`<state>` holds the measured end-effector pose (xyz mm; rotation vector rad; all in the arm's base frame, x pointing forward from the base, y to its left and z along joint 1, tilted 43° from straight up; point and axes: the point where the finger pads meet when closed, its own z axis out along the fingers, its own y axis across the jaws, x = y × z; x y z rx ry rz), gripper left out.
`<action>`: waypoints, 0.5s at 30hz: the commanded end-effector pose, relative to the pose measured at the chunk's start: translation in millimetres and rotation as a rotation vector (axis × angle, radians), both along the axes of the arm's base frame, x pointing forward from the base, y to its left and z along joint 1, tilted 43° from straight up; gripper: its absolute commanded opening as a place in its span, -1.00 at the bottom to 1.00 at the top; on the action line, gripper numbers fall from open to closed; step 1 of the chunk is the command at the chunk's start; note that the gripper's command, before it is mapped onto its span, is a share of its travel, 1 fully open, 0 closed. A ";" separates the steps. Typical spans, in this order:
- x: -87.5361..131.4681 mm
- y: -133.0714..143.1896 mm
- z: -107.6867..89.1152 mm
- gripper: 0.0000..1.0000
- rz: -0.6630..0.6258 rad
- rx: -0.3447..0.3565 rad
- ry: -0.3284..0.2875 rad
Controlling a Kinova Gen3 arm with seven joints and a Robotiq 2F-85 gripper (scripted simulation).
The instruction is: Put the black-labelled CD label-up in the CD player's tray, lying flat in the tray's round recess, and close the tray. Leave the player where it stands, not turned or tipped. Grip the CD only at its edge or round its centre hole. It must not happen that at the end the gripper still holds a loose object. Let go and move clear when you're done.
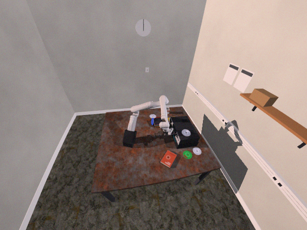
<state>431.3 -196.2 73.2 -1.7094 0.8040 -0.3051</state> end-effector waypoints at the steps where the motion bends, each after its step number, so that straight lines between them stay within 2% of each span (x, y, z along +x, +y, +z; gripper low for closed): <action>1: -2.3 -5.6 5.6 -0.52 -0.003 -0.002 -0.002; 9: -22.5 -41.9 49.8 -0.52 -0.003 -0.002 -0.002; 15: -26.4 -48.9 58.4 -0.52 -0.003 -0.002 -0.002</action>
